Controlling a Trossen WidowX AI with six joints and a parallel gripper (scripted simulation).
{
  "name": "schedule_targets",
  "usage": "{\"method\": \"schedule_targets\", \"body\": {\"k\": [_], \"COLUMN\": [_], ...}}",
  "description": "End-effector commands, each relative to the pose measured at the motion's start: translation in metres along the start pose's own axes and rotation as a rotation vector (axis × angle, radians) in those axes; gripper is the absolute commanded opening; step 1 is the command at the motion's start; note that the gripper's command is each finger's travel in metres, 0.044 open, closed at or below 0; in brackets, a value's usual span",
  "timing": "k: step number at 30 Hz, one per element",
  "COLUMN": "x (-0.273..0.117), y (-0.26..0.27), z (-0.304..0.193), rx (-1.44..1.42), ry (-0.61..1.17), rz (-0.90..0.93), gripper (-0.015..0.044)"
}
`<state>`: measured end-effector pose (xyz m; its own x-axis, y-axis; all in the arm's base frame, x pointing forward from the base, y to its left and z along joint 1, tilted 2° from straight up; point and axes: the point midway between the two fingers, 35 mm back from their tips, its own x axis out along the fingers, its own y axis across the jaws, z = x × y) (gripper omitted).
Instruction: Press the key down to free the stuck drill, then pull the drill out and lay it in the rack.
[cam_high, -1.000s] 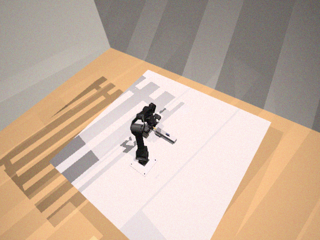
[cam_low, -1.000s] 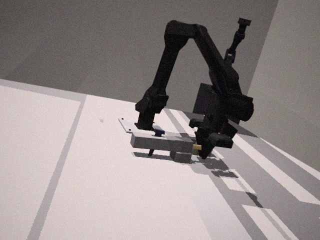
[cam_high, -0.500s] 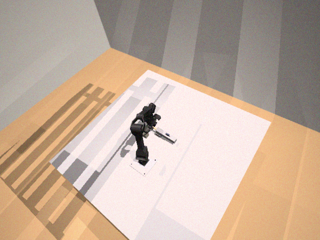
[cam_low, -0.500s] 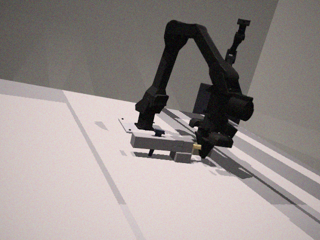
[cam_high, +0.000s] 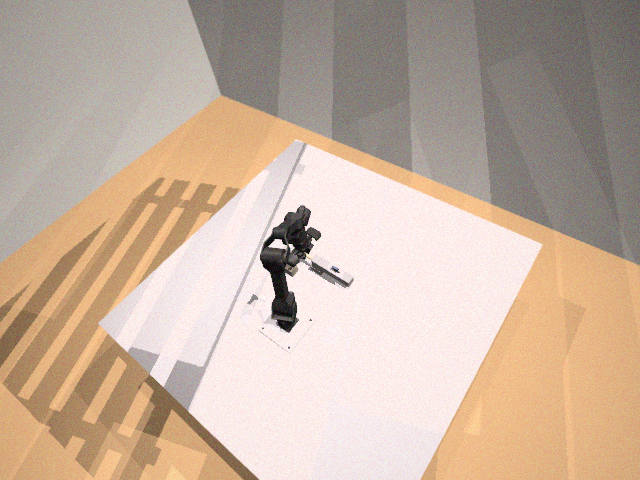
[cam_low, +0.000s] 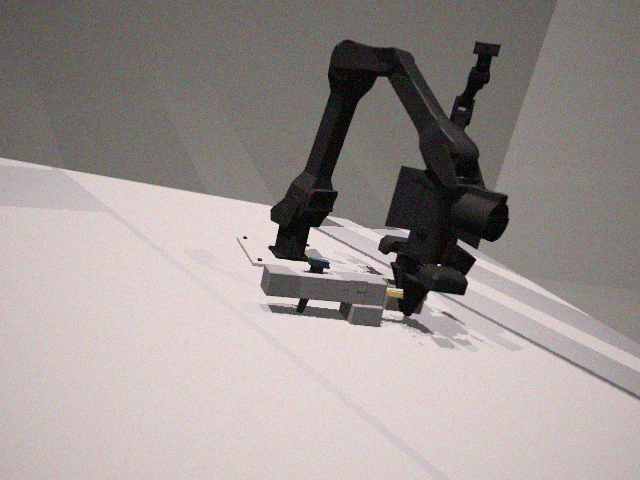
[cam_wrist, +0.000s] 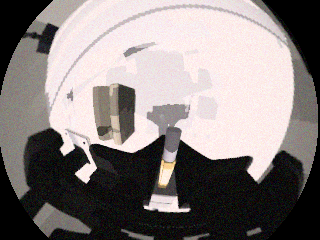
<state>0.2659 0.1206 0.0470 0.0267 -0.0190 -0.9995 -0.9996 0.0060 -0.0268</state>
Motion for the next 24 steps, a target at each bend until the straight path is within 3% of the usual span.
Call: {"method": "schedule_targets", "body": {"k": [1, 24], "x": [-0.001, -0.004], "y": [-0.001, -0.002], "z": [0.005, 0.037], "rx": [0.004, 0.004], "ry": [-0.002, -0.005], "rz": [-0.001, -0.001], "gripper": [0.0000, 0.0000]}}
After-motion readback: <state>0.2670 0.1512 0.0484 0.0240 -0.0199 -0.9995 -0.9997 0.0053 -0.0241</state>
